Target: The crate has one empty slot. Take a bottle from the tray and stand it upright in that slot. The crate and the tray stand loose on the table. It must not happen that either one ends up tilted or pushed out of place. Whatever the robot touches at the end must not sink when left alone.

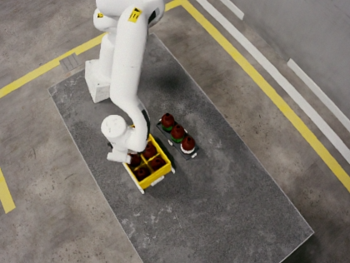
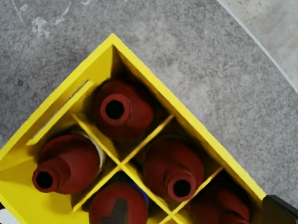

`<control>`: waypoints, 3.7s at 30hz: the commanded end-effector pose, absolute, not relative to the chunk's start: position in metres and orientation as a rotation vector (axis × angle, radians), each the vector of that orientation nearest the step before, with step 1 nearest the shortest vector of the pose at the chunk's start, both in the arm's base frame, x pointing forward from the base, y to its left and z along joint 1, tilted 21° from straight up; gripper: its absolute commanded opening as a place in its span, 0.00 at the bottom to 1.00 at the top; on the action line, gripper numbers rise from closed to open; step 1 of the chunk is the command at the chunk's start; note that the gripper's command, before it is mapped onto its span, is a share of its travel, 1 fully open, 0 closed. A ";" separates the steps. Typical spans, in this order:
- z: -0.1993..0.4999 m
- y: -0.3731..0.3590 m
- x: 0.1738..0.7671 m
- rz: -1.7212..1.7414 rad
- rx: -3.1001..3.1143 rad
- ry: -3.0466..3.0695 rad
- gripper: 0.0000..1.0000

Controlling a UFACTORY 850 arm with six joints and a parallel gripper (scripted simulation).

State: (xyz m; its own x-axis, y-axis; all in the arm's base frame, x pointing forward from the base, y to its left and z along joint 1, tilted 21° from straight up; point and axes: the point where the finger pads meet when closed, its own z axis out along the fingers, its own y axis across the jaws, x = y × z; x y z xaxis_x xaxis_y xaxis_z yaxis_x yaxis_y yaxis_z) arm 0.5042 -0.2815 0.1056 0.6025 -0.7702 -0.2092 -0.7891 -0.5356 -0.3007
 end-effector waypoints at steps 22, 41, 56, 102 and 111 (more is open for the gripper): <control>0.106 -0.283 0.505 0.072 -2.474 1.257 0.00; 0.142 -0.190 0.525 0.052 -2.517 1.172 0.00; 0.204 -0.028 0.541 0.049 -2.520 1.154 0.65; 0.194 -0.024 0.543 0.051 -2.522 1.154 0.65; 0.182 -0.020 0.544 0.051 -2.522 1.154 0.65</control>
State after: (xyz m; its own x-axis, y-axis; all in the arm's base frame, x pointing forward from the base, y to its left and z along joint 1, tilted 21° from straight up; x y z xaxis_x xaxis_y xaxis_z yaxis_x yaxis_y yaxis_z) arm 0.5428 -0.0218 0.1864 0.6644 -0.7245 -0.1834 -0.7384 -0.5984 -0.3108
